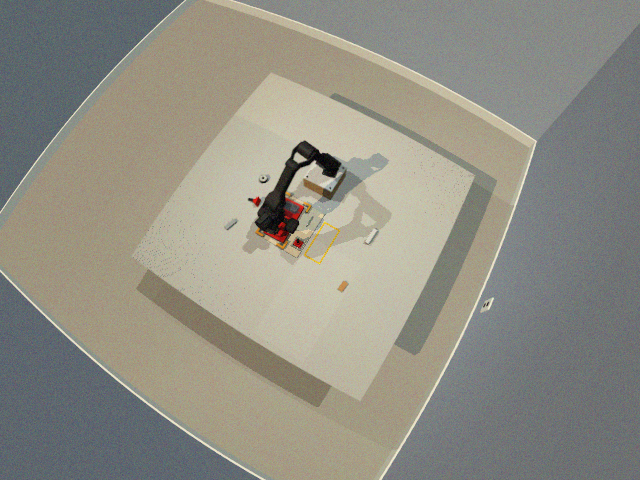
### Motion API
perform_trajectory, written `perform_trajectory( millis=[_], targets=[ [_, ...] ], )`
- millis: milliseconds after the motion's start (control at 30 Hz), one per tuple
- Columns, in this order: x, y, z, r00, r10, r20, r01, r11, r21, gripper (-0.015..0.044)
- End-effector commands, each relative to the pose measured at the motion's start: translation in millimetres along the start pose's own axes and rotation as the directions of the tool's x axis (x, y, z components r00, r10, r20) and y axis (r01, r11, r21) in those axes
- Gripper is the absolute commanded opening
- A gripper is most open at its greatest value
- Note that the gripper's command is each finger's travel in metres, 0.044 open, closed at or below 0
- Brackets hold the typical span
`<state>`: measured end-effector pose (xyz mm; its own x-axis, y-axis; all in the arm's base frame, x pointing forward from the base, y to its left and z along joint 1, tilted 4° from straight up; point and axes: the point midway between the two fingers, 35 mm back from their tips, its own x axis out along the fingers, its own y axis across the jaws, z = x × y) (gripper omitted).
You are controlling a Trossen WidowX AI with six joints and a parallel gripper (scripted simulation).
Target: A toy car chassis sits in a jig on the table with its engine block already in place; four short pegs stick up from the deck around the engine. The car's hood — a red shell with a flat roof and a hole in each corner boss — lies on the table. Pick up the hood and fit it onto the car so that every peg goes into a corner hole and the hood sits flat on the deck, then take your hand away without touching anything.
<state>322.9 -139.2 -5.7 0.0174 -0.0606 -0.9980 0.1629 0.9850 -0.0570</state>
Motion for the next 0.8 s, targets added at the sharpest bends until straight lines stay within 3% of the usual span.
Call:
perform_trajectory(
  millis=[0,367,767],
  targets=[
    [1.9,-0.3,0.1,1.000,-0.002,0.001,0.002,1.000,-0.005,0.0000],
    [2.8,-0.1,-0.1,1.000,0.000,0.000,0.000,1.000,0.000,0.0000],
    [3.4,-0.1,-0.2,1.000,0.000,-0.001,0.000,1.000,0.000,0.0315]
  ],
)
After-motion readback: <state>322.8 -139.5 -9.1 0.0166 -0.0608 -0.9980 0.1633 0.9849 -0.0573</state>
